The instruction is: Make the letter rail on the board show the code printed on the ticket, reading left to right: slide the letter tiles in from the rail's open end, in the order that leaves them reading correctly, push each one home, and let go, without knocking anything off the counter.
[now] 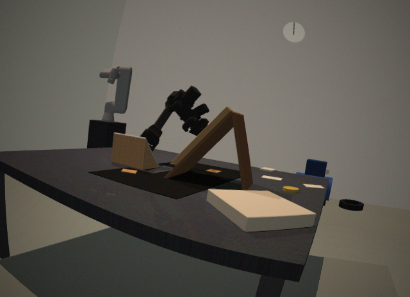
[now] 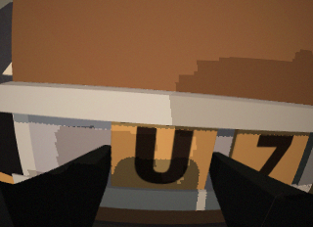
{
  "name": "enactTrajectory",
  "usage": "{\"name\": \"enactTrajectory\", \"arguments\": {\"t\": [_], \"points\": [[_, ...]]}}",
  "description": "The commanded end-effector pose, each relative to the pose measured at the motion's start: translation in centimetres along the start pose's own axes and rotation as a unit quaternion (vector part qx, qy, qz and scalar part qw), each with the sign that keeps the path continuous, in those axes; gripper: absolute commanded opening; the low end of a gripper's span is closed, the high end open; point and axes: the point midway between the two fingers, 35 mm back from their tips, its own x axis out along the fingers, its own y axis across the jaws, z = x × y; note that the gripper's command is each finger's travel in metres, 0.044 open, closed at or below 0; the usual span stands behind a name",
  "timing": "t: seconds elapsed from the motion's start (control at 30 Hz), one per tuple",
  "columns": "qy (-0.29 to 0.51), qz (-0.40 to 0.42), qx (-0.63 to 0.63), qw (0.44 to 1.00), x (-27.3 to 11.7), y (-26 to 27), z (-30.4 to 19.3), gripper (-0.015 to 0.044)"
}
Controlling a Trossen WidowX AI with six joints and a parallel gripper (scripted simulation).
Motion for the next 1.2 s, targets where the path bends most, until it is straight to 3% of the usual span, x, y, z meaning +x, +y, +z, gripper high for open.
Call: {"name": "enactTrajectory", "arguments": {"t": [0.0, 0.13, 0.5, 1.17], "points": [[-0.002, 0.002, -0.005, 1.000, 0.0, -0.2, 0.2, 0.0000], [-0.002, 0.002, -0.005, 1.000, 0.0, -0.4, 0.2, 0.0000], [-0.001, 0.002, -0.004, 1.000, -0.4, -0.3, 0.0, 0.0289], [-0.001, 0.001, -0.005, 1.000, -2.0, -0.4, -0.2, 0.0295]]}}
